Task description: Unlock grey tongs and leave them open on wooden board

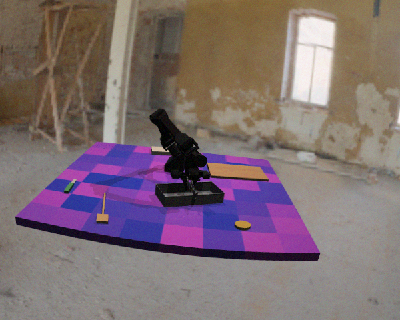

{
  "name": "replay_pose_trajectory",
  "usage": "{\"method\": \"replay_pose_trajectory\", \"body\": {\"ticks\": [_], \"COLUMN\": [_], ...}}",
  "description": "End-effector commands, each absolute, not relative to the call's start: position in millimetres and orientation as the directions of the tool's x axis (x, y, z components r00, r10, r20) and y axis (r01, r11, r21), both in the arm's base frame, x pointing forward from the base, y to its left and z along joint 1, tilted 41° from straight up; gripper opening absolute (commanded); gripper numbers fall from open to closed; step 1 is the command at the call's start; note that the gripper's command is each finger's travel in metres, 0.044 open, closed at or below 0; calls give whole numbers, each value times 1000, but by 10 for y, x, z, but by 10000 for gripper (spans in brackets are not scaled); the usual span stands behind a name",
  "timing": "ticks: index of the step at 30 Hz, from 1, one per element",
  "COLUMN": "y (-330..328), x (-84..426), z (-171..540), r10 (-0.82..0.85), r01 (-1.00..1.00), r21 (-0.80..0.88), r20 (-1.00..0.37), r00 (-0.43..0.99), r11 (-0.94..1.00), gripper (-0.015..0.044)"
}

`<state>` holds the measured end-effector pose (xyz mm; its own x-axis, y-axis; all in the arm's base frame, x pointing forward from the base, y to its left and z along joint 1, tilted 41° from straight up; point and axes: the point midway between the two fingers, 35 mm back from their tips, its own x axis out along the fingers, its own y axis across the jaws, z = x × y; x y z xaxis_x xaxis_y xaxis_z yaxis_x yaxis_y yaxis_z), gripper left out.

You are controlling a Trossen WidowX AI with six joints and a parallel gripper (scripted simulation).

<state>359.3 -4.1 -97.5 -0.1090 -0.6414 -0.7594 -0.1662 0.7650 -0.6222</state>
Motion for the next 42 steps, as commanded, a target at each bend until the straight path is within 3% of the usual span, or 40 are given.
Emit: {"method": "replay_pose_trajectory", "body": {"ticks": [1, 9, 16, 26, 42], "y": [-41, -41, 11, 805, 868], "x": [3594, 3594, 3617, 3734, 3710], "z": [-972, -972, -920, 4, -67], "r10": [-642, -642, -641, -642, -645], "r01": [-166, -166, -166, -172, -210], "r21": [-623, -623, -622, -622, -617], "r20": [-759, -759, -760, -759, -756], "r00": [-109, -109, -109, -107, -112], "r11": [765, 765, 765, 764, 759], "gripper": [78, 25, -150, -150, -150]}}
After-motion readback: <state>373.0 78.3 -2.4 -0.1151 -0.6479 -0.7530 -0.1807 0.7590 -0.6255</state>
